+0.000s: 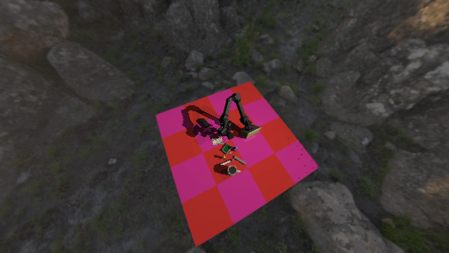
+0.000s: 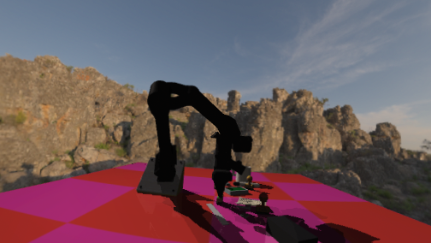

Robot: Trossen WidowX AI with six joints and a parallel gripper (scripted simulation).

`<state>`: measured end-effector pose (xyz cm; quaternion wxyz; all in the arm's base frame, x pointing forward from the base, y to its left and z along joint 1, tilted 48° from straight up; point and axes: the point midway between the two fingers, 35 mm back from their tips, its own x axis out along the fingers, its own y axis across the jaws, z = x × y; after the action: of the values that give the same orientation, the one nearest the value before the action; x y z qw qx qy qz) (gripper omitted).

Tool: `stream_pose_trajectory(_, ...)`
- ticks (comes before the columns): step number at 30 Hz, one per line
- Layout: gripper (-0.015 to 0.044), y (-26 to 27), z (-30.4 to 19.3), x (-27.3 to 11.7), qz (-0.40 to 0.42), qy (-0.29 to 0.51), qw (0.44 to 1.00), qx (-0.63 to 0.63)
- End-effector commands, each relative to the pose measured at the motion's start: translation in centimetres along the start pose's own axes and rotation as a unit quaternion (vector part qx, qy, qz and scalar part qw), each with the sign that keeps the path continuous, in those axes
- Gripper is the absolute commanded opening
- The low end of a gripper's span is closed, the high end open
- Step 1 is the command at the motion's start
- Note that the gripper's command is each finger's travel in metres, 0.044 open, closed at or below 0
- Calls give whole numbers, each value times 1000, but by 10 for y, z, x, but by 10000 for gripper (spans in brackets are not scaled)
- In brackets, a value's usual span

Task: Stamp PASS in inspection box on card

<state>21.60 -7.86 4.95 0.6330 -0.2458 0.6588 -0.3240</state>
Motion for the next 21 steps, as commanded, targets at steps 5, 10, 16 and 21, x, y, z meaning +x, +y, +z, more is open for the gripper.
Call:
stream_pose_trajectory(5,0,1,1,-5,2,-1,1000,1)
stream_pose_trajectory(10,0,2,1,-7,2,-2,1000,1)
stream_pose_trajectory(16,0,2,1,-10,1,-2,1000,1)
stream_pose_trajectory(21,0,2,1,-12,1,-2,1000,0)
